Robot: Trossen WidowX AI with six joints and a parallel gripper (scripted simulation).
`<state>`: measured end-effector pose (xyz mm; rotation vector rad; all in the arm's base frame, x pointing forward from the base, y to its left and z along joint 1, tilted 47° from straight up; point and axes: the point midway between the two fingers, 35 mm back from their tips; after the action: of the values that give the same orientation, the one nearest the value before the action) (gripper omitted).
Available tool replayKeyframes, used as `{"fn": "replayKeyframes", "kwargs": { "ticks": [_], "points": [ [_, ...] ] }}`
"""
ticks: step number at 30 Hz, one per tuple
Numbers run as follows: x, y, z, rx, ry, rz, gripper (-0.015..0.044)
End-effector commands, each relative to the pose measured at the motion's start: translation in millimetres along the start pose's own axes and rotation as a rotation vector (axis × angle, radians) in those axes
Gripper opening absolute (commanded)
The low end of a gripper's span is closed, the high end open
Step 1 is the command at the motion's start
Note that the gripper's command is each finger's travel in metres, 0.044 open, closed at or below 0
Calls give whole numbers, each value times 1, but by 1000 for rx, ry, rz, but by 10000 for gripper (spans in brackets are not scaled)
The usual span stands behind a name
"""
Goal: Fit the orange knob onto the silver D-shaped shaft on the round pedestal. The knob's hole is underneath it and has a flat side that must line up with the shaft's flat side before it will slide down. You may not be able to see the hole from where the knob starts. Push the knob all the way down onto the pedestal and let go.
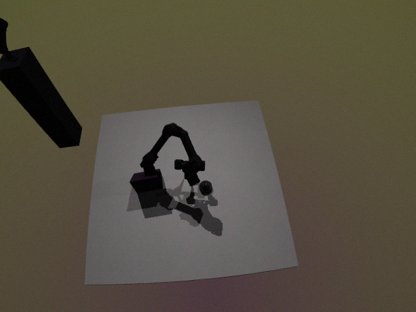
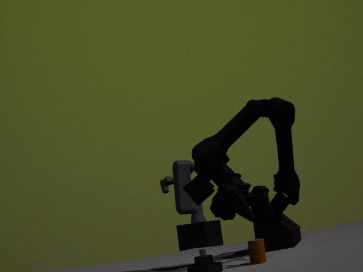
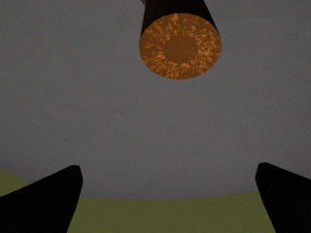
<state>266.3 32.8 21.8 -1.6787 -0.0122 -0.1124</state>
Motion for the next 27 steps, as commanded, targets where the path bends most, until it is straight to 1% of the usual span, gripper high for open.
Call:
{"fn": "replayKeyframes", "kwargs": {
  "ticks": [1,4,6,8,11,14,15,24,27],
  "points": [
    [-4,-5,-5,-8,-9,33,440],
    [-4,-5,-5,-8,-9,33,440],
    [-6,-6,-5,-40,-43,23,440],
    [-11,-8,-6,-143,-125,-1,440],
    [-12,-7,-12,-353,-210,-35,440],
    [-4,-6,-23,-580,-220,-63,440],
    [-1,-6,-26,-622,-214,-67,440],
    [0,-7,-26,-636,-211,-69,440],
    [0,-7,-26,-623,-249,-183,440]
  ]
}}
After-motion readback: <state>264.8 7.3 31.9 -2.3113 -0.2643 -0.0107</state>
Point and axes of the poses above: the point midway between the two fingers, 35 mm back from their tips, its own z axis out along the fingers, its own x axis across the jaws, y = z × x, and after that the axes turned 15 degrees about -z, right-handed
